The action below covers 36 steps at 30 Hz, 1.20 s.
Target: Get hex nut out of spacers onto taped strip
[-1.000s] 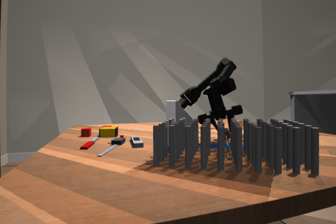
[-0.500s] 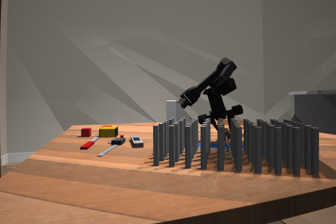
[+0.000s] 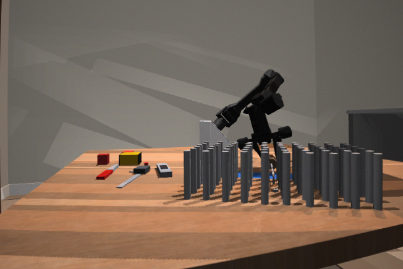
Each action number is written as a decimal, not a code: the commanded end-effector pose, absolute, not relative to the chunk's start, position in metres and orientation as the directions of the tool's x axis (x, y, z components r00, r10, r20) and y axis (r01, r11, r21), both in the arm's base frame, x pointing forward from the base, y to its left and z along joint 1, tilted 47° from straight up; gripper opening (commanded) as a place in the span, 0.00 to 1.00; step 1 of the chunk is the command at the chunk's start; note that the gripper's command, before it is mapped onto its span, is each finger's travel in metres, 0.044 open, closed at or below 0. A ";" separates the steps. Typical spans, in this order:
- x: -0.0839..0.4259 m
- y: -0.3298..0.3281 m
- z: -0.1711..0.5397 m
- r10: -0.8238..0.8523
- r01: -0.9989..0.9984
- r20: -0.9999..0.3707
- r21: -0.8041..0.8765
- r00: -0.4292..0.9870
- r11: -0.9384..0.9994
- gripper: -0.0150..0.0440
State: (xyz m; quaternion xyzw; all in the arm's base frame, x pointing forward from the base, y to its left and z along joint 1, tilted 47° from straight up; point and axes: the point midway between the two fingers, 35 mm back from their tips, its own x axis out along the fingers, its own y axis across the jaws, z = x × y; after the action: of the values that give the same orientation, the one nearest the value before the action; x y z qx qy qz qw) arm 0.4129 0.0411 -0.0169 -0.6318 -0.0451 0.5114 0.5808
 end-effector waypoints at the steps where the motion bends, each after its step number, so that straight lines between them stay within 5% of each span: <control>1: 0.419 0.037 -0.015 0.649 -0.525 -0.589 -0.787 0.483 -0.323 0.25; 36: 0.421 0.048 -0.031 0.646 -0.532 -0.591 -0.784 0.483 -0.319 0.25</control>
State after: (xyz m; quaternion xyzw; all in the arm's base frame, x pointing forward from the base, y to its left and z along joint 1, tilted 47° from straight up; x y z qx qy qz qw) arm 0.4226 0.0461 -0.0265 -0.6366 -0.0499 0.5060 0.5798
